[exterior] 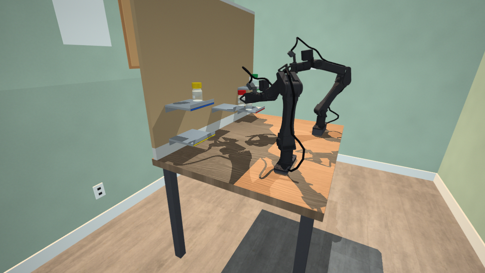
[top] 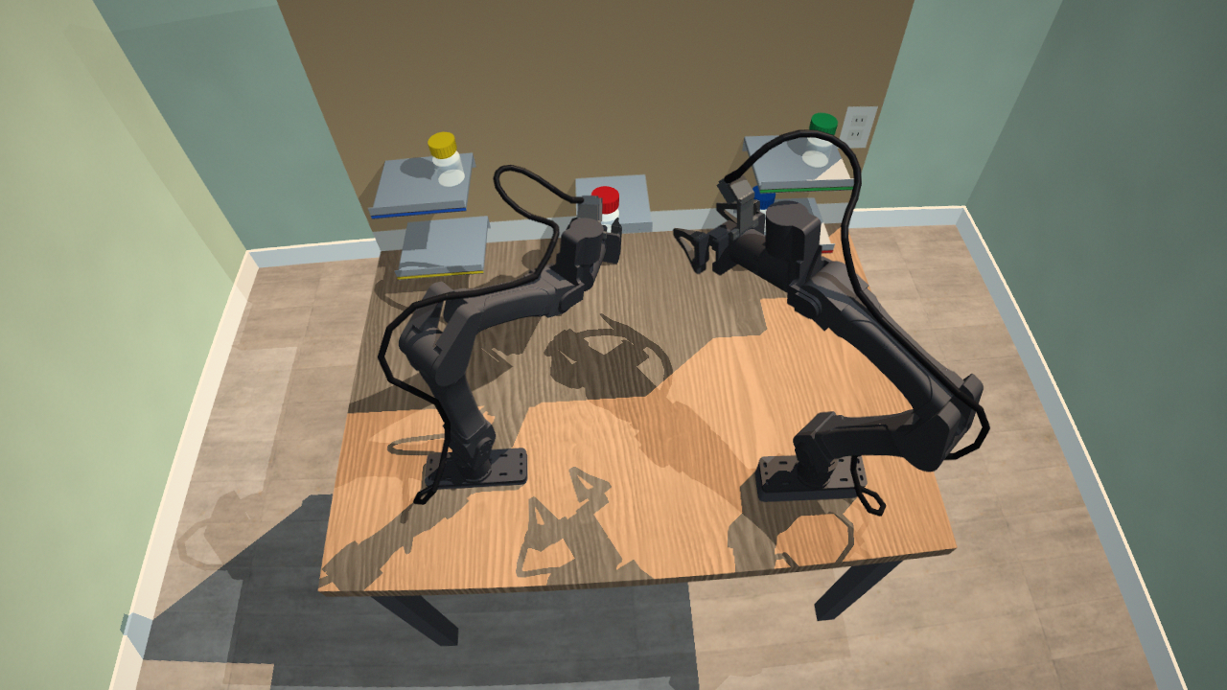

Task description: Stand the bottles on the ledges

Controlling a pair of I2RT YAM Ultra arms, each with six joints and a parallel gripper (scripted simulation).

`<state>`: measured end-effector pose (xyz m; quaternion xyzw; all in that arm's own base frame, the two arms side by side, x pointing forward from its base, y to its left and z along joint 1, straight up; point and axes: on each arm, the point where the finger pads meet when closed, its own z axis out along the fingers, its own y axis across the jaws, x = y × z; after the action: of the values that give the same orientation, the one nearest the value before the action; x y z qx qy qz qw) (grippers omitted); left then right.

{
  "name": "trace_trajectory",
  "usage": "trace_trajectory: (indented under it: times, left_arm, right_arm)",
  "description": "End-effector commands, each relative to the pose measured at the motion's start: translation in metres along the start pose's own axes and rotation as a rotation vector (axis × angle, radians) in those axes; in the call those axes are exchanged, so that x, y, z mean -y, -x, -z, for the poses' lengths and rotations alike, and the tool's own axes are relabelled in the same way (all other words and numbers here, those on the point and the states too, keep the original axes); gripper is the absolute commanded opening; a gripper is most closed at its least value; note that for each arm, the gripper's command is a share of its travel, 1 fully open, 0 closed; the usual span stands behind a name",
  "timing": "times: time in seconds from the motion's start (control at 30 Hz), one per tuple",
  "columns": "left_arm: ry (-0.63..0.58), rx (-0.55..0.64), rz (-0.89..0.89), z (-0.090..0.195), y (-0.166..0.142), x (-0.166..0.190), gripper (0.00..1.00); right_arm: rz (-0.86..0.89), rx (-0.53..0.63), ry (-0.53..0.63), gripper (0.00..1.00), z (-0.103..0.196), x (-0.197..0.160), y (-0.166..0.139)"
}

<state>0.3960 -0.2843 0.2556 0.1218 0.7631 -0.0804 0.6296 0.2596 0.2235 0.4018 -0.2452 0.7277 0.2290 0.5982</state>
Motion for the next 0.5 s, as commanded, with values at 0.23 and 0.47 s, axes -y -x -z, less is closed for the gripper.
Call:
trace_trajectory:
  times: [0.23, 0.47]
  left_arm:
    - [0.000, 0.091, 0.044, 0.012, 0.060, -0.011, 0.49]
    - [0.001, 0.103, 0.051, 0.013, 0.063, -0.011, 0.49]
  right_arm:
    - [-0.005, 0.016, -0.003, 1.00, 0.008, 0.002, 0.005]
    - [-0.005, 0.016, -0.003, 1.00, 0.008, 0.002, 0.005]
